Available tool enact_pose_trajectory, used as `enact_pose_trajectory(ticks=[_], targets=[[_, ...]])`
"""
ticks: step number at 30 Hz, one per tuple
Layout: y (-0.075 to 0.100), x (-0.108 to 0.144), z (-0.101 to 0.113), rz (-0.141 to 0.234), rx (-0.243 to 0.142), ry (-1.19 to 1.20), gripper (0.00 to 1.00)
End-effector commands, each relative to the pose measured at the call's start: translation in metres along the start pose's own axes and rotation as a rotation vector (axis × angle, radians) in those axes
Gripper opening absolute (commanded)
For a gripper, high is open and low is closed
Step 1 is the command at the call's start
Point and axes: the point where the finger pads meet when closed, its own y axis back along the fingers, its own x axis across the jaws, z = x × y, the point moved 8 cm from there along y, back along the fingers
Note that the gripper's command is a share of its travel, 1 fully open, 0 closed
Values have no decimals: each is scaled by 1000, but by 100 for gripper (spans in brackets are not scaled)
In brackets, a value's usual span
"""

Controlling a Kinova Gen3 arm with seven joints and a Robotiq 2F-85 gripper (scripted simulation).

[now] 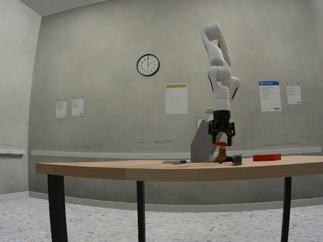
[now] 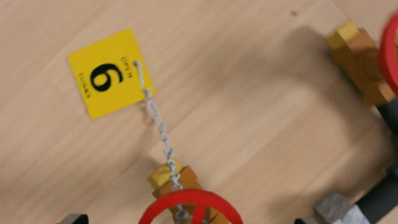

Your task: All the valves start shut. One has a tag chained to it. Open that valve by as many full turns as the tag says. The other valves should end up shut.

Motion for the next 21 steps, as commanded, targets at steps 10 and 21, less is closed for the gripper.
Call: enact_pose_trajectory(ticks=[10,21], targets=[[1,0,0,-6,-1,-631,100],[1,0,0,-6,-2,-1135,100]])
